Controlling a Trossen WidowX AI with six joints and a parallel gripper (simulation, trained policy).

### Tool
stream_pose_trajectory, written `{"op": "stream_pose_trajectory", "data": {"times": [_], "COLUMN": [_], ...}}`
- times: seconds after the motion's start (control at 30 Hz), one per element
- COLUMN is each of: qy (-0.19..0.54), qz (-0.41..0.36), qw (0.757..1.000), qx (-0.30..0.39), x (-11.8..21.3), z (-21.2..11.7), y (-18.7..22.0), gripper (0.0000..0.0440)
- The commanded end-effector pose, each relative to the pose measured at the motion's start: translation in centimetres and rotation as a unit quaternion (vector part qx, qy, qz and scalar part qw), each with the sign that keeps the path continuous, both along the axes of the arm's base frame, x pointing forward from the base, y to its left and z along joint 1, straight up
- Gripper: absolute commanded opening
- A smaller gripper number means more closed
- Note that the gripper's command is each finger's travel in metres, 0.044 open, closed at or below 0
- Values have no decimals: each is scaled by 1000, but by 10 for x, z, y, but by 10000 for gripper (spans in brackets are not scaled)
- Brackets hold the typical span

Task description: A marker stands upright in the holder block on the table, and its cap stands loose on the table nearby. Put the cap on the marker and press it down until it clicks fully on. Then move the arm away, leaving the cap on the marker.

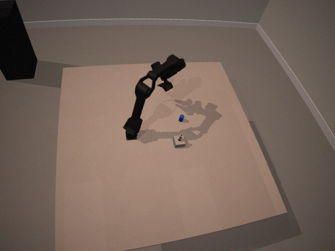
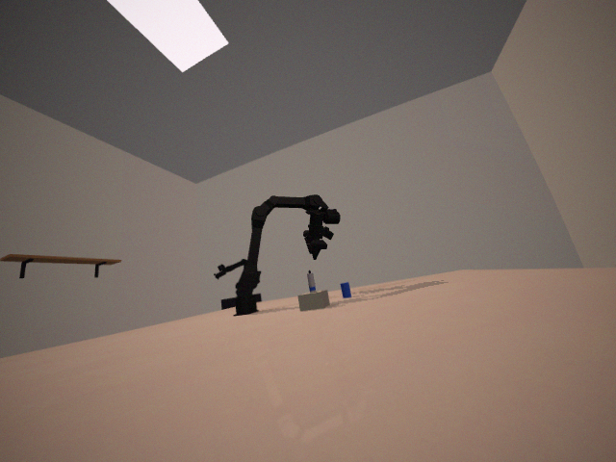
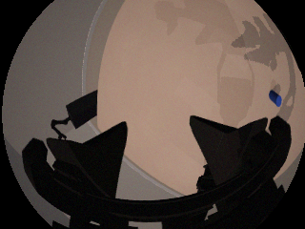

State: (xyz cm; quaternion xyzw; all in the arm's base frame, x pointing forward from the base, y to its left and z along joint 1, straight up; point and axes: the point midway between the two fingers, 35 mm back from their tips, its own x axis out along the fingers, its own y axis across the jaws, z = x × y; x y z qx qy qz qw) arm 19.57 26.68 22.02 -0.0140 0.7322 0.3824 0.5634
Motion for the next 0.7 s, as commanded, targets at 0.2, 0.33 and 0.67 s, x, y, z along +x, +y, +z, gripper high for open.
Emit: {"op": "stream_pose_trajectory", "data": {"times": [0.2,0.33,0.67], "qy": [-19,-26,-43], "qz": [-20,-28,-47], "qw": [999,999,997], "qx": [-19,-28,-54], "x": [34,47,76], "z": [-12,-17,-30], "y": [-22,-32,-62], "gripper": [325,324,322]}}
